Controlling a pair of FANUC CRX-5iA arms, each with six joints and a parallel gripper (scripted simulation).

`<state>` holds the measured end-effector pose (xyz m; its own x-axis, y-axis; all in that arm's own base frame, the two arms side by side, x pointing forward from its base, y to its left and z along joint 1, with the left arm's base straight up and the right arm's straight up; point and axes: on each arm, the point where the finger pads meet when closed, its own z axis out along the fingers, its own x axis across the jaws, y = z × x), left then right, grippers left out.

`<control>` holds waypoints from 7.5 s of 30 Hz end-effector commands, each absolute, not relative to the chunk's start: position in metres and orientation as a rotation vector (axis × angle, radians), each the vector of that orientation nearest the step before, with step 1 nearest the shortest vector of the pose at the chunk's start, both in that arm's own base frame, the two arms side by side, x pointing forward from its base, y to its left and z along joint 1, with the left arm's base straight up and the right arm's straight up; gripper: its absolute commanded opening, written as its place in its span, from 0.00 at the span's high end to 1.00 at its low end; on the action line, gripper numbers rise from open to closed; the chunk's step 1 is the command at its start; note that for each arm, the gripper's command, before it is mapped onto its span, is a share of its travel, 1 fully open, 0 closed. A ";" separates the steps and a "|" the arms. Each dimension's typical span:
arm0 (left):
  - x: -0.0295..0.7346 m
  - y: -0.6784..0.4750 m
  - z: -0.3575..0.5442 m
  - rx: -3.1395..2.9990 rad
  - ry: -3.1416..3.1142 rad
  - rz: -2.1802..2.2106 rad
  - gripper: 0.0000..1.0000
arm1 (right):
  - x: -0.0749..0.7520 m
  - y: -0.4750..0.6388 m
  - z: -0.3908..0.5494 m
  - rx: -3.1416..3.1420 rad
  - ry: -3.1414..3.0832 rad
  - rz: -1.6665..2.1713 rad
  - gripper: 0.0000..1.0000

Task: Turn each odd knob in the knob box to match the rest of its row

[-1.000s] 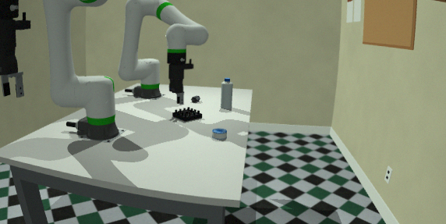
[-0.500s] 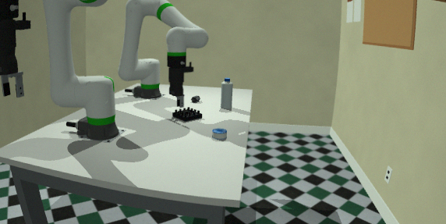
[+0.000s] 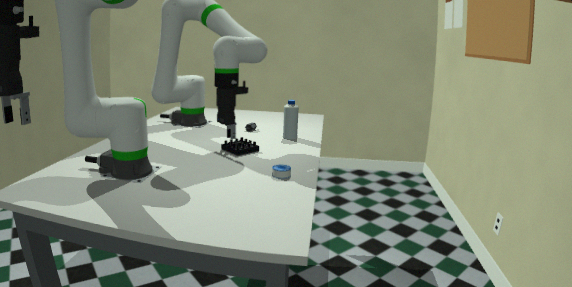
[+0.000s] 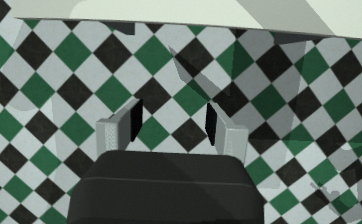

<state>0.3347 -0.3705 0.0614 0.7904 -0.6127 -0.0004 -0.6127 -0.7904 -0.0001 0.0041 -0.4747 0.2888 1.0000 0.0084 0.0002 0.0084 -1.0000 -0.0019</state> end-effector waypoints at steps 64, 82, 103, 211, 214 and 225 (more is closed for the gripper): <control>0.335 -0.371 0.048 -2.974 1.016 -0.002 0.70 | 0.004 -0.475 0.290 -3.142 -0.013 0.000 0.00; 0.335 -0.371 0.048 -3.004 0.921 -0.002 0.70 | 0.004 -0.475 0.290 -3.142 -0.013 0.000 0.00; 0.335 -0.371 0.048 -3.106 0.478 -0.002 0.70 | 0.004 -0.475 0.290 -3.142 -0.013 0.000 0.00; 0.335 -0.371 0.049 -2.759 -1.505 0.000 0.54 | 0.004 -0.475 0.290 -3.142 -0.013 0.000 0.00; 0.335 -0.371 0.050 -2.759 -1.505 0.000 0.54 | 0.004 -0.475 0.290 -3.142 -0.013 0.000 0.00; 0.335 -0.371 0.086 -2.759 -1.505 0.000 0.54 | 0.004 -0.475 0.290 -3.142 -0.013 0.000 0.00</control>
<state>0.3348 -0.3705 0.0799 0.5414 0.8407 0.0001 0.8407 -0.5414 0.0002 0.0041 -0.4747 0.2888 1.0000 0.0084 0.0002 0.0084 -1.0000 -0.0019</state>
